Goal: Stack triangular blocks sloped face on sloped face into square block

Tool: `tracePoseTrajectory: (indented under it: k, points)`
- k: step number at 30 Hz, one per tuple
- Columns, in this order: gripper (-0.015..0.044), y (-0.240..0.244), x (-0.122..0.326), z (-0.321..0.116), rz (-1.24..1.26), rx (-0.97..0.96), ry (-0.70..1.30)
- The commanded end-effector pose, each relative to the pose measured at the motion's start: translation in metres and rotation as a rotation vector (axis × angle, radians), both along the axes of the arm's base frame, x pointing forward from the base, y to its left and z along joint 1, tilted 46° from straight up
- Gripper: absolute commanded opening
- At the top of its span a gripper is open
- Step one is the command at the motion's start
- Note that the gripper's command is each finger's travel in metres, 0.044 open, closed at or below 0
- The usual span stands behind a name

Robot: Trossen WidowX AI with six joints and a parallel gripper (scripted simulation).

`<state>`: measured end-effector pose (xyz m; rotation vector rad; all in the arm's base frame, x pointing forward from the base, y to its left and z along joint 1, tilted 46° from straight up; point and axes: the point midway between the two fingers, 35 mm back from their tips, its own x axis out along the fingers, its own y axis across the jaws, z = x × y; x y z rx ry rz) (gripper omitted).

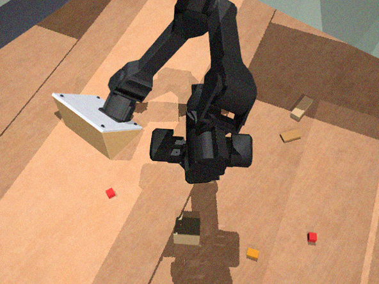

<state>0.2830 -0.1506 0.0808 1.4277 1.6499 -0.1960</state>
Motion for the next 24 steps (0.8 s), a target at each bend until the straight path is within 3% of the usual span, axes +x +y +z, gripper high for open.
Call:
tracePoseTrajectory:
  k: [1, 24]
  points:
    - [0.0, -0.018, -0.003, -0.008, 0.003, -0.006, -0.006]
    - [0.0, 0.011, 0.012, -0.08, 0.019, 0.004, 0.006]
